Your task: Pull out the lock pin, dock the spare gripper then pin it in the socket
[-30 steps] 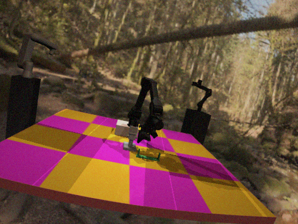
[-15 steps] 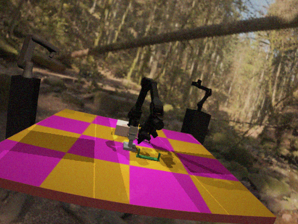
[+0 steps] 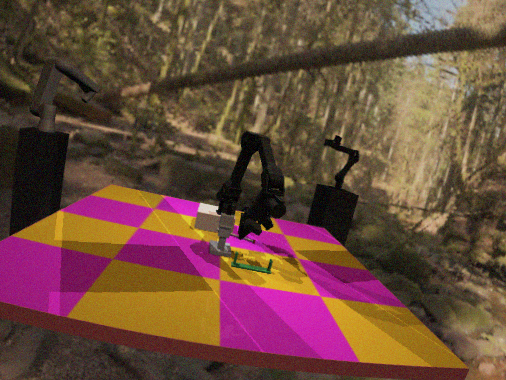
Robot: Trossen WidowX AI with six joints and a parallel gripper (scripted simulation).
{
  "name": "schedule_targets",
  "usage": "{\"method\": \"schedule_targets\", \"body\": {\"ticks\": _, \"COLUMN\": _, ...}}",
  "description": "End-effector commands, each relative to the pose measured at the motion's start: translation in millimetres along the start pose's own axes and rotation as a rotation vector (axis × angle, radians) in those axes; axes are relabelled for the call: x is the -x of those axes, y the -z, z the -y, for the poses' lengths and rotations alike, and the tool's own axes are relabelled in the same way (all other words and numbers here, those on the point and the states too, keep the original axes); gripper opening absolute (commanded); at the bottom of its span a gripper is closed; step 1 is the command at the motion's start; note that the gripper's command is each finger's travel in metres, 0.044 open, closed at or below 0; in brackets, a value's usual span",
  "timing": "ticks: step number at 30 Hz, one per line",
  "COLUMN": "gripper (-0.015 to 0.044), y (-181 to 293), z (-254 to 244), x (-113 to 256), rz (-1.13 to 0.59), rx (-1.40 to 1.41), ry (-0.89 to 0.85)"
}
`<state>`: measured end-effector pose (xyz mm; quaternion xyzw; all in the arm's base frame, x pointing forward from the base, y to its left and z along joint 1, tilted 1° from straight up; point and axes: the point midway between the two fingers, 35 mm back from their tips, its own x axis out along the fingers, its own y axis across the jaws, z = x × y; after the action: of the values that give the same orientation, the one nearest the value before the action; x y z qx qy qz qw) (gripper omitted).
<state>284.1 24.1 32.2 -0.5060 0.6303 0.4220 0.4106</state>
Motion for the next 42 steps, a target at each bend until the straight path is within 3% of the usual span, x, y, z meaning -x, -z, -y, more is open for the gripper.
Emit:
{"method": "schedule_targets", "body": {"ticks": 1, "gripper": 0.02, "y": -3.6, "z": -0.4, "x": 9.8, "rz": 0.003, "rx": -0.002, "ry": 0.003}}
{"method": "schedule_targets", "body": {"ticks": 35, "gripper": 0.02, "y": -23.0, "z": -22.5, "x": 69.6, "rz": -0.055, "rx": 0.049, "ry": -0.052}}
{"method": "schedule_targets", "body": {"ticks": 42, "gripper": 0.0384, "y": -19.7, "z": -22.2, "x": 61.8, "rz": -0.059, "rx": 0.052, "ry": -0.054}}
